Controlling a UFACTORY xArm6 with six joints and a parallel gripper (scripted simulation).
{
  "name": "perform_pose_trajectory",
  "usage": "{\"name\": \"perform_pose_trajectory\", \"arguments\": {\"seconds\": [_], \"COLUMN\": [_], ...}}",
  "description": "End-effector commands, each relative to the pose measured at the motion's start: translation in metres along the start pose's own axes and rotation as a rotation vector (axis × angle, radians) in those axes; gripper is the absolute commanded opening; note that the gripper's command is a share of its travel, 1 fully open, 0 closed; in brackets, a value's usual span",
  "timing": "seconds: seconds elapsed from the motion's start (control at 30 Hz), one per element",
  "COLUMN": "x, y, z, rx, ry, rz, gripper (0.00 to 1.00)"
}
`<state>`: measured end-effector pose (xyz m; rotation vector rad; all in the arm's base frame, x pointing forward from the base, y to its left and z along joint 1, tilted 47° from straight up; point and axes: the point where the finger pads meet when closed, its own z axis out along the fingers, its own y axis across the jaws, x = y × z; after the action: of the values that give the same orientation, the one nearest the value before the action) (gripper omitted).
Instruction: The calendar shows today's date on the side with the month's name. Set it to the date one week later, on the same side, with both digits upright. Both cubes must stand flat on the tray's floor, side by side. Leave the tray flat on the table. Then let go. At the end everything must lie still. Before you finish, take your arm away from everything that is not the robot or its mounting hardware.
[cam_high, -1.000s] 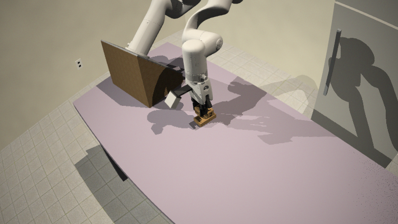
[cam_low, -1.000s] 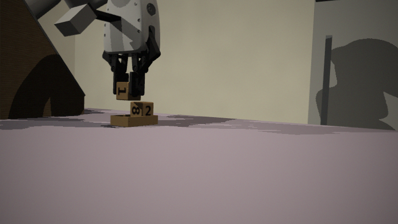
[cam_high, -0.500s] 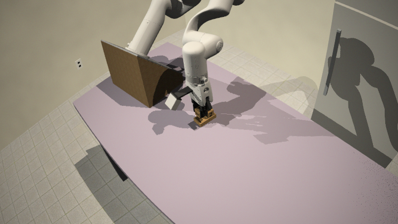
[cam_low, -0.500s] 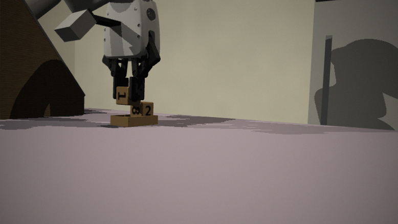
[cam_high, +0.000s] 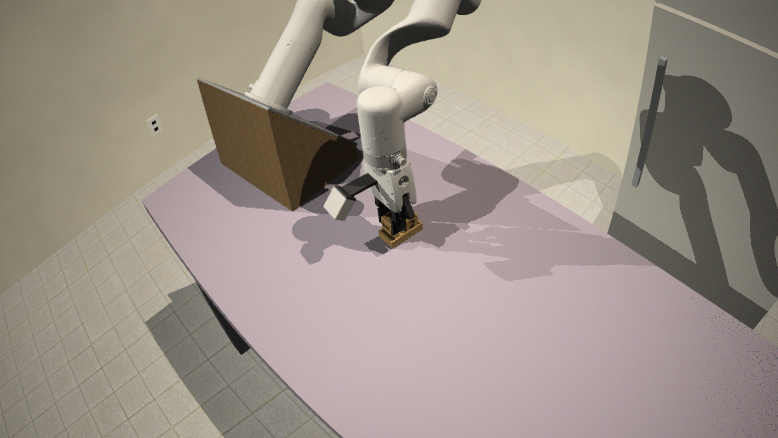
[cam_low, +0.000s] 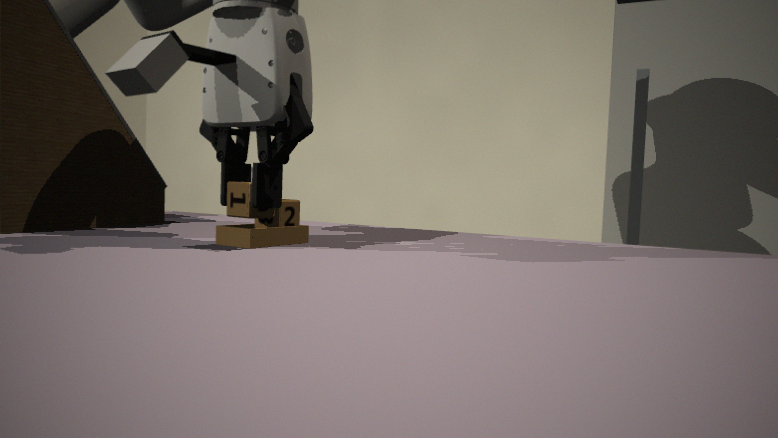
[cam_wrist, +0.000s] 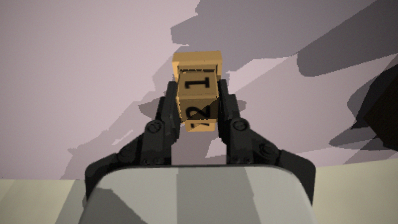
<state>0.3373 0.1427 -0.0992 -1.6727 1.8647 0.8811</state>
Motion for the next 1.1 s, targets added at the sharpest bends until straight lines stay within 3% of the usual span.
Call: {"name": "perform_pose_trajectory", "arguments": {"seconds": [0.0,1.07], "x": [0.0000,0.0000], "y": [-0.0011,-0.0011], "z": [0.0015,0.0042], "rx": [0.003,0.003], "ry": [0.000,0.000], "rz": [-0.001,-0.001], "gripper": [0.29,0.29]}}
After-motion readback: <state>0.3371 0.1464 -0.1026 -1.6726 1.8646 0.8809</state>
